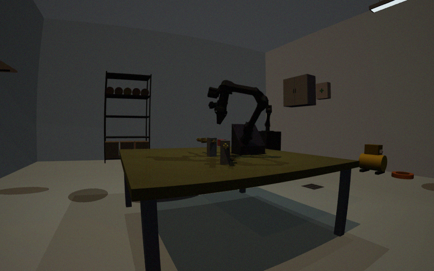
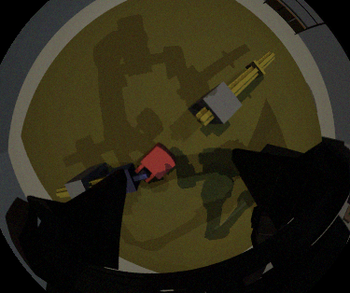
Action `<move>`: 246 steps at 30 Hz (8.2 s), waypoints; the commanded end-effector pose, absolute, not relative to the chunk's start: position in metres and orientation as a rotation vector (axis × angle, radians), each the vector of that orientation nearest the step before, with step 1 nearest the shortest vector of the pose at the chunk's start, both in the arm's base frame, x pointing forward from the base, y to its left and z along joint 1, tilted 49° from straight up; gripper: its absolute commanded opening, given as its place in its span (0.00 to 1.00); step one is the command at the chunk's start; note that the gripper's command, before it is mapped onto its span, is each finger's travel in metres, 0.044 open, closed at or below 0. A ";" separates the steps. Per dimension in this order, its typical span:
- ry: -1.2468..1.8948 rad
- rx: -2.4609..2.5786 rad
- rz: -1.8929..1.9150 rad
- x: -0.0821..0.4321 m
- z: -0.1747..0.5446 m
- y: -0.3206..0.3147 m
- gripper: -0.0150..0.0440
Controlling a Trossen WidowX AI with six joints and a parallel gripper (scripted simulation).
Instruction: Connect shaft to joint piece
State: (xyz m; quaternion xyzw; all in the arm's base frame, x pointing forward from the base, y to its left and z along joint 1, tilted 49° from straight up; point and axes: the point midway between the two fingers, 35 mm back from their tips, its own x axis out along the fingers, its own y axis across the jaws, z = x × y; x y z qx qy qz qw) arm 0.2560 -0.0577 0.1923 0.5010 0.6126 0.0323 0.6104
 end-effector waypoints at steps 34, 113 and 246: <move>1.772 1.974 -0.505 0.260 0.105 -0.069 1.00; 1.571 1.091 0.215 0.262 -0.079 -0.209 1.00; 1.727 1.824 -0.680 0.269 -0.129 -0.154 0.37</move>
